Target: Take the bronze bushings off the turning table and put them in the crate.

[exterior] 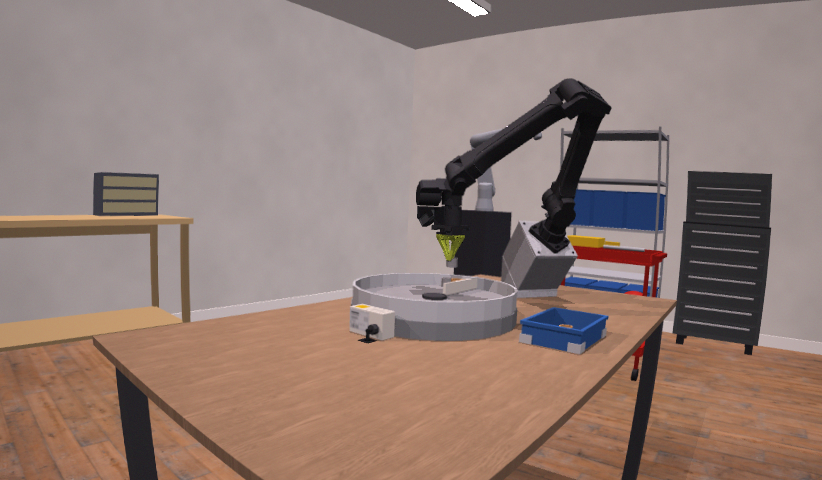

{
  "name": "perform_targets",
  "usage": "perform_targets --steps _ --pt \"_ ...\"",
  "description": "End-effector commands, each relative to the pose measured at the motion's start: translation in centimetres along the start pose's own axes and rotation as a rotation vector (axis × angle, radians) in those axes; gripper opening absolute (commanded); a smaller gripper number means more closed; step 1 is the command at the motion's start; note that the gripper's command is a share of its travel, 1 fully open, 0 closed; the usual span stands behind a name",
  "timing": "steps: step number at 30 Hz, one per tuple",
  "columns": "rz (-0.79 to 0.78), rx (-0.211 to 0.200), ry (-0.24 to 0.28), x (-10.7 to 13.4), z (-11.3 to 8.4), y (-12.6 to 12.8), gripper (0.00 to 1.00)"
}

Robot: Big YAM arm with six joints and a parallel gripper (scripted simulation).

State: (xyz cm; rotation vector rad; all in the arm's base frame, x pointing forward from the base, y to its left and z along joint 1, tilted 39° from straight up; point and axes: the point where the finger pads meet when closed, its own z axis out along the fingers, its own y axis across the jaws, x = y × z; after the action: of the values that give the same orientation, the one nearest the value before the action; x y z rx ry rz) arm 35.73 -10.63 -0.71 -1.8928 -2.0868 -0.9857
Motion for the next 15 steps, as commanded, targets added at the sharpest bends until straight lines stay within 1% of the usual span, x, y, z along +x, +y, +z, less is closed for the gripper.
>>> perform_targets --steps 1,6,7,8,9,11,15 --pt "-0.011 -0.036 -0.033 -1.3 -1.6 1.4 0.0" --pt "-0.011 -0.037 -0.033 -1.3 -1.7 1.5 0.0" --pt "-0.011 -0.039 -0.035 -1.3 -1.8 1.9 0.0" --pt "-0.018 -0.029 -0.027 -0.5 -1.4 2.4 0.0" --pt "-0.028 -0.027 -0.025 0.0 -1.3 2.9 0.0" --pt "-0.029 -0.03 -0.024 0.6 -1.4 4.2 0.0" --pt "-0.032 -0.032 -0.025 1.1 -1.4 5.7 0.0"
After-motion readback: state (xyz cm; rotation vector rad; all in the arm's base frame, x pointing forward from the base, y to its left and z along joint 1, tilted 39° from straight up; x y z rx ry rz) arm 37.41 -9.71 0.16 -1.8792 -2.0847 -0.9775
